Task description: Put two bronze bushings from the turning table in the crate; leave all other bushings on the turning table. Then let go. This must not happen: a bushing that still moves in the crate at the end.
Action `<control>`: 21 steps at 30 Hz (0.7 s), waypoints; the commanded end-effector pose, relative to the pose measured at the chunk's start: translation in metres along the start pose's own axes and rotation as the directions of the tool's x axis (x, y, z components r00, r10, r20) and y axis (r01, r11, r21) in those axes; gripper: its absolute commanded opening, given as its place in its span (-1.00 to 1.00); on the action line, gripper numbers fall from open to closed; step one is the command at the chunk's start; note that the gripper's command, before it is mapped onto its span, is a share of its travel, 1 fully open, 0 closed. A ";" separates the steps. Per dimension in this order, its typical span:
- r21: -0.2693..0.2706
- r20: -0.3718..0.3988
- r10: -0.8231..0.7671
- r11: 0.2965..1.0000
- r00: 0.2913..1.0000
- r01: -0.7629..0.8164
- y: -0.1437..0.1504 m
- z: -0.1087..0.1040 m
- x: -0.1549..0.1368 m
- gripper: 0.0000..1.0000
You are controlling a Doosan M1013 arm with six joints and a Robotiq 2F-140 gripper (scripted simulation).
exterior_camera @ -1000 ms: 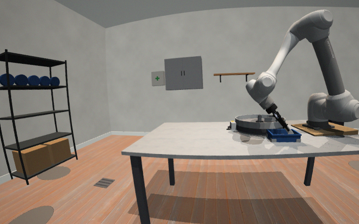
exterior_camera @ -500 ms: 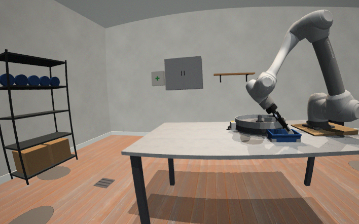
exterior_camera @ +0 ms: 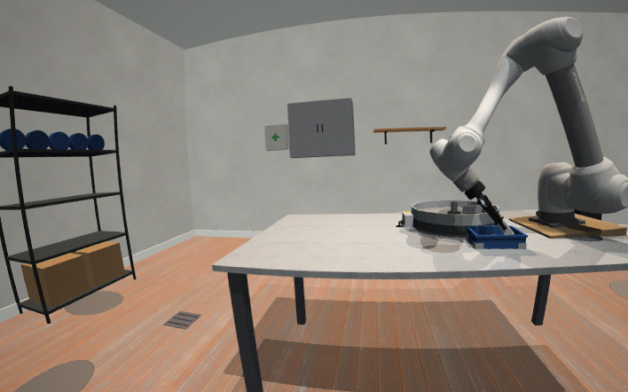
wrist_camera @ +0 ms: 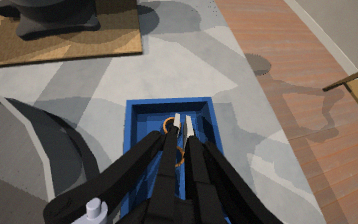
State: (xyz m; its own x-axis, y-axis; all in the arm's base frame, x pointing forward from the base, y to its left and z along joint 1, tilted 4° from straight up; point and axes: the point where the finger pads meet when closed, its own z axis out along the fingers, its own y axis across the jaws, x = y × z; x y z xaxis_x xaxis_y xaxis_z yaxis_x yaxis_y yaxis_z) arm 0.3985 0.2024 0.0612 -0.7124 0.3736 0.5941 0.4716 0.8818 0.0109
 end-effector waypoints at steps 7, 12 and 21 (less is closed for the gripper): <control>0.000 0.000 0.000 1.000 1.000 0.000 0.000 0.000 0.000 -0.86; 0.000 0.000 0.000 1.000 1.000 0.000 0.000 0.000 0.000 -0.86; 0.000 0.000 0.000 1.000 1.000 0.000 0.000 -0.002 0.001 -0.86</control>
State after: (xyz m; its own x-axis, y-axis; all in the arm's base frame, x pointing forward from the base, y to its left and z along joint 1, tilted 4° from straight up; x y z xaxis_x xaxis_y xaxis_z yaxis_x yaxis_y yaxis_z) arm 0.3984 0.2024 0.0625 -0.7124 0.3736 0.5941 0.4716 0.8818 0.0109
